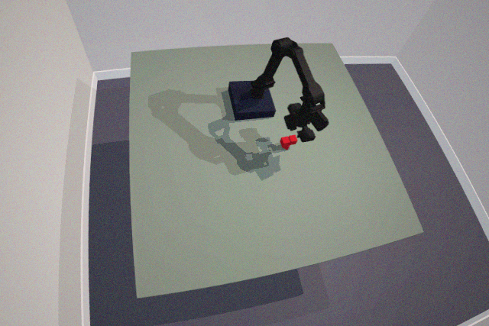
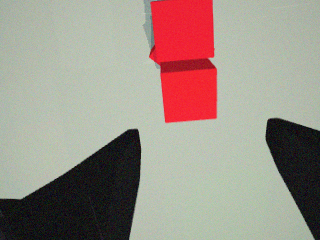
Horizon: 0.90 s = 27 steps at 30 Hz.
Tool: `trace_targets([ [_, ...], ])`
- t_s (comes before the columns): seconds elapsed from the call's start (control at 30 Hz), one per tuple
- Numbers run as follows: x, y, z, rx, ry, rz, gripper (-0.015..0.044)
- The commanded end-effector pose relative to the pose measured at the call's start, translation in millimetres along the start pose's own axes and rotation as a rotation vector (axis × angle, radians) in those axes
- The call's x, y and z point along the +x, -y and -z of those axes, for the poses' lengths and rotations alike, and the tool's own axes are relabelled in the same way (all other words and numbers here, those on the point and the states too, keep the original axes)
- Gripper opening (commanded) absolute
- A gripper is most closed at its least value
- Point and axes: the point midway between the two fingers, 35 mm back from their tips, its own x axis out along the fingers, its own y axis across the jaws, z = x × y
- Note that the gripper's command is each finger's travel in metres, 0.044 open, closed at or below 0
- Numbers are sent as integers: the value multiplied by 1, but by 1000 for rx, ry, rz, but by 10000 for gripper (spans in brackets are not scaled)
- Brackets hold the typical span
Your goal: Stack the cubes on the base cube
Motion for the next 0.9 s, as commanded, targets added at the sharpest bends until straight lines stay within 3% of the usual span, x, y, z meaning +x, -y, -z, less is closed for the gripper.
trace_targets([
  [0.0,-6,-1,0,-1,-1,-3,362],
  [0.07,-8,-1,0,-1,-1,-3,400],
  [0.23,-7,0,2,1,-1,-2,400],
  [0.53,-10,40,97,1,-10,2,400],
  [0.87,-10,42,99,1,-10,2,400],
])
